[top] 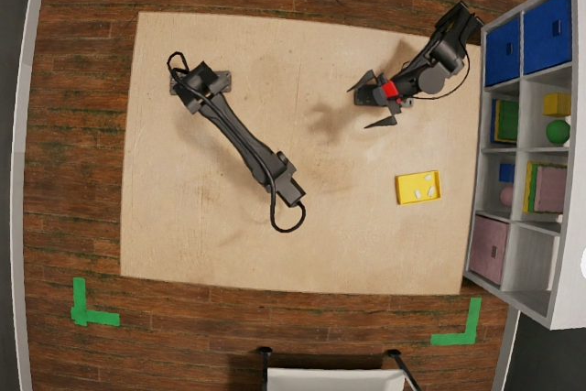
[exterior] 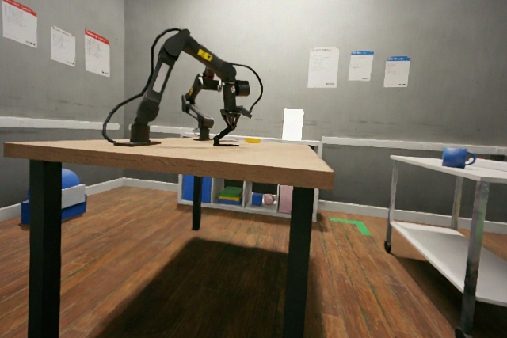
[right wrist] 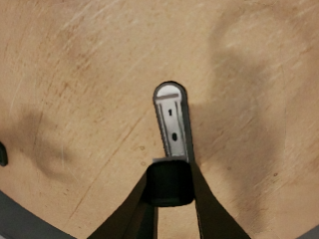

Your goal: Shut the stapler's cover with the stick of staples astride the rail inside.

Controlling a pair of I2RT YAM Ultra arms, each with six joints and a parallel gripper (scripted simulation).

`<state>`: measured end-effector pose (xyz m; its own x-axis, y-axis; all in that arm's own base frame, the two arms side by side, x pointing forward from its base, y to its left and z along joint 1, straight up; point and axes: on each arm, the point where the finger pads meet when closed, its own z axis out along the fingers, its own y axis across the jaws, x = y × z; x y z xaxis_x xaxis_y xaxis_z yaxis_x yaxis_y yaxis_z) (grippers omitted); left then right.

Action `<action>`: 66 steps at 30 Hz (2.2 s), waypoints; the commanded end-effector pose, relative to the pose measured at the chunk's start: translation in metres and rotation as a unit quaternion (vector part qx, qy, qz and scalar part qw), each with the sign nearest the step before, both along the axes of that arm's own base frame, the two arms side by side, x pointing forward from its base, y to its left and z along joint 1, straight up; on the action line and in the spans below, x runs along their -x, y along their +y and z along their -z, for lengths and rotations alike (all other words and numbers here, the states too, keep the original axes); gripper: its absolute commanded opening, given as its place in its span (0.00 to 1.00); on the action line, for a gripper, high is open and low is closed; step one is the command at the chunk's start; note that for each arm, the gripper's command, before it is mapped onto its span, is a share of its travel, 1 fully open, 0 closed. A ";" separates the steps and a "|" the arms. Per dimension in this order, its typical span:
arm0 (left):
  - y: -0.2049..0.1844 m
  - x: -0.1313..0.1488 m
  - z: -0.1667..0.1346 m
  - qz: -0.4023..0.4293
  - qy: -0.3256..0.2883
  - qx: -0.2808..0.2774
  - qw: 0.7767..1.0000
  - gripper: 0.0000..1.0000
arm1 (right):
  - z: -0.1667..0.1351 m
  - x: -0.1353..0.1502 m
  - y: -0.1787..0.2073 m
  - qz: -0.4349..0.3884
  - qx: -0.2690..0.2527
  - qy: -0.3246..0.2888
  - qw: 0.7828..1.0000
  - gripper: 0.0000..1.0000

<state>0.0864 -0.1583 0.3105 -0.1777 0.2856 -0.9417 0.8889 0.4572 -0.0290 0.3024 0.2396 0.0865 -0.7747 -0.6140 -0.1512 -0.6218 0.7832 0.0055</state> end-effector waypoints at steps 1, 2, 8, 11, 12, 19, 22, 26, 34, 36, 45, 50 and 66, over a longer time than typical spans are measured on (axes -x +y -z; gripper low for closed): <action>0.001 0.004 0.002 0.008 -0.001 -0.002 1.000 1.00 | 0.000 -0.003 0.001 -0.001 0.016 0.010 1.000 0.00; 0.001 0.004 0.002 0.008 -0.001 -0.002 1.000 1.00 | 0.002 -0.003 0.001 -0.001 0.020 0.015 1.000 0.00; 0.001 0.004 0.002 0.008 -0.001 -0.002 1.000 1.00 | 0.008 -0.006 0.003 -0.002 0.045 0.046 0.998 0.00; 0.001 0.004 0.002 0.008 -0.001 -0.002 1.000 1.00 | 0.011 -0.007 0.005 -0.002 0.057 0.062 0.996 0.00; 0.001 0.004 0.002 0.008 -0.001 -0.002 1.000 1.00 | 0.012 -0.007 0.005 -0.002 0.061 0.067 0.996 0.00; 0.001 0.004 0.002 0.008 -0.001 -0.002 1.000 1.00 | 0.018 -0.009 0.006 -0.003 0.082 0.093 0.992 0.00; 0.001 0.004 0.002 0.008 -0.001 -0.002 1.000 1.00 | 0.022 -0.010 0.007 -0.005 0.094 0.108 0.990 0.00; 0.001 0.004 0.002 0.008 -0.001 -0.002 1.000 1.00 | 0.026 -0.011 0.008 -0.005 0.108 0.126 0.986 0.00; 0.001 0.004 0.002 0.008 -0.001 -0.002 1.000 1.00 | 0.026 -0.011 0.008 -0.005 0.108 0.126 0.986 0.00; 0.001 0.004 0.002 0.008 -0.001 -0.002 1.000 1.00 | 0.026 -0.011 0.008 -0.005 0.108 0.126 0.986 0.00; 0.001 0.004 0.002 0.008 -0.001 -0.002 1.000 1.00 | 0.023 -0.011 0.009 -0.005 0.106 0.127 0.986 0.51; 0.001 0.004 0.002 0.008 -0.001 -0.002 1.000 1.00 | 0.012 -0.012 0.010 -0.005 0.106 0.127 0.986 0.51; 0.001 0.004 0.002 0.008 -0.001 -0.002 1.000 1.00 | -0.028 -0.026 0.020 0.002 0.059 0.067 0.996 1.00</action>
<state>0.0864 -0.1583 0.3105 -0.1777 0.2856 -0.9417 0.8889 0.4572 -0.0290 0.3230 0.2548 0.1028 -0.7801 -0.6180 0.0975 -0.6207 0.7840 0.0033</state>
